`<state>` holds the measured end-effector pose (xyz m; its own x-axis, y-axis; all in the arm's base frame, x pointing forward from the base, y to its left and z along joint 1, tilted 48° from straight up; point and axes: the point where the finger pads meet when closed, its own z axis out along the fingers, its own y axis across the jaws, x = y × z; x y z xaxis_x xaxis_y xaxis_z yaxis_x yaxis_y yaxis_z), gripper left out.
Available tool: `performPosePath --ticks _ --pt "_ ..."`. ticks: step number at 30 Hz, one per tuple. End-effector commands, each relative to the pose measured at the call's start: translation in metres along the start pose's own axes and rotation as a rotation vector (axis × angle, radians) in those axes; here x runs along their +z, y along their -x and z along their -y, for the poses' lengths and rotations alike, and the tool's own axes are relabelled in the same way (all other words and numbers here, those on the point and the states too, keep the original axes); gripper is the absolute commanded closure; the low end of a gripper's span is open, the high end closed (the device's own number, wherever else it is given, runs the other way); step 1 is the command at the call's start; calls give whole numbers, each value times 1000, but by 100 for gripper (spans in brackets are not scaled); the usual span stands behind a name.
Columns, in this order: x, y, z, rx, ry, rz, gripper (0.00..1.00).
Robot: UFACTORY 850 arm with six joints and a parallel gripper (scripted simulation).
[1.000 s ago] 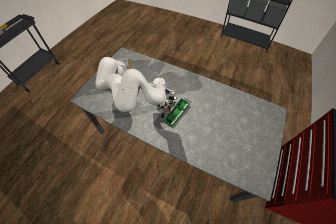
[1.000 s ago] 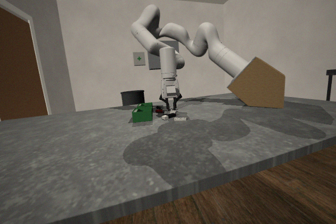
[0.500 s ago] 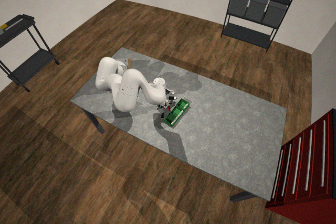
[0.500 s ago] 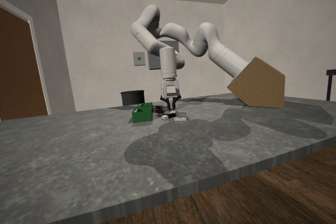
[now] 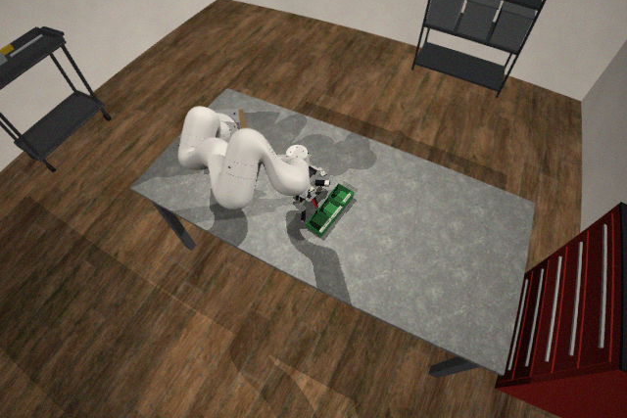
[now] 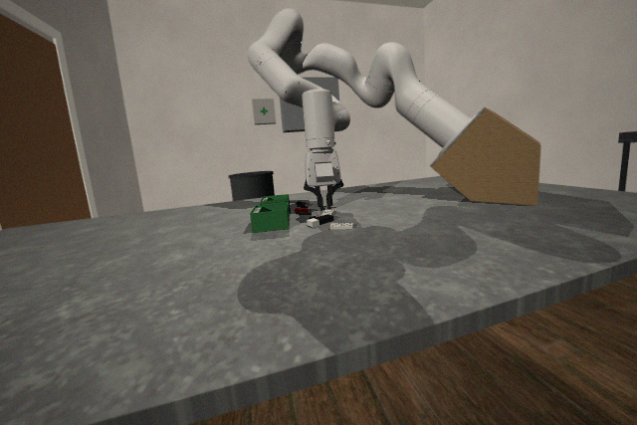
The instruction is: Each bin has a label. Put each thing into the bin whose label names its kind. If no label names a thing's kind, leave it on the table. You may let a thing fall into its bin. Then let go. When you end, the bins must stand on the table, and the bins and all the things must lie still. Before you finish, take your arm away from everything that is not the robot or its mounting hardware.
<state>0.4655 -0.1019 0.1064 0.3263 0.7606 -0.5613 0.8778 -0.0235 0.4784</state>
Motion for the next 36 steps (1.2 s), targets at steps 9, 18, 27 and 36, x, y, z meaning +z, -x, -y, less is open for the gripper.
performPosePath --ticks 9,18,27,36 --pt "-4 0 0 0 1 0 100" --pt "-33 0 0 0 1 0 100" --pt "-57 0 0 0 1 0 100" --pt "-60 0 0 0 1 0 100"
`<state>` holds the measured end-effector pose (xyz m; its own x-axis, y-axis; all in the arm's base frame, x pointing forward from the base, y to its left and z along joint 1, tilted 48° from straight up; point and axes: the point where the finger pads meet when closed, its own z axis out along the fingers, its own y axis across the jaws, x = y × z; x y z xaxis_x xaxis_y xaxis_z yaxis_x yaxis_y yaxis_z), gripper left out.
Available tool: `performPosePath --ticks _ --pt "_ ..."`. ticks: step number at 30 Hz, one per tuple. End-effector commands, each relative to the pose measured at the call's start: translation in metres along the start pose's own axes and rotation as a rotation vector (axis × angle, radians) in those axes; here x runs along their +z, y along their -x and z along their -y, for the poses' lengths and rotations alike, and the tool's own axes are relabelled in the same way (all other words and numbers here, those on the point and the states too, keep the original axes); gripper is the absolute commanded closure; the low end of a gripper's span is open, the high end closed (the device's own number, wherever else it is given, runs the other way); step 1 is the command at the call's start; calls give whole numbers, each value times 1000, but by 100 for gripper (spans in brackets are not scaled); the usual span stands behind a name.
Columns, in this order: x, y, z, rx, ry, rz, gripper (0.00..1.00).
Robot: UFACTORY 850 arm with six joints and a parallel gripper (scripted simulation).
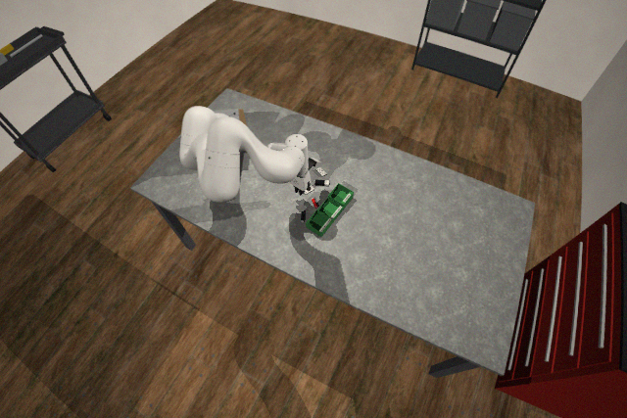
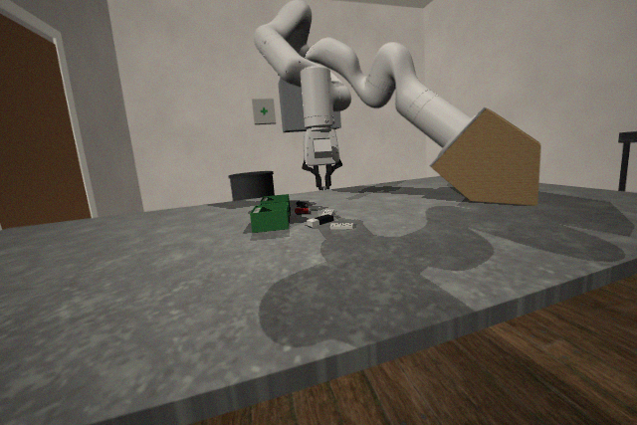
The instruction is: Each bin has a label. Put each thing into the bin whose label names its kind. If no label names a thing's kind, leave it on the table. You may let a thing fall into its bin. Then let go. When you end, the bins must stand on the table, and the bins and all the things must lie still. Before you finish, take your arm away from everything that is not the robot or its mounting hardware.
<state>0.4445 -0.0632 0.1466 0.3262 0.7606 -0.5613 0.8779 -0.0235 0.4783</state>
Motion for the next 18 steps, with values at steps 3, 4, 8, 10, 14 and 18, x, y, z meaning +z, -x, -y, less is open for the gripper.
performPosePath --ticks 3,4,8,10,14,18 --pt "-1 0 0 0 1 0 100" --pt "-1 0 0 0 1 0 100" --pt "-5 0 0 0 1 0 100" --pt "-7 0 0 0 1 0 100" --pt "-7 5 -11 0 1 0 100" --pt "-7 14 -33 0 1 0 100"
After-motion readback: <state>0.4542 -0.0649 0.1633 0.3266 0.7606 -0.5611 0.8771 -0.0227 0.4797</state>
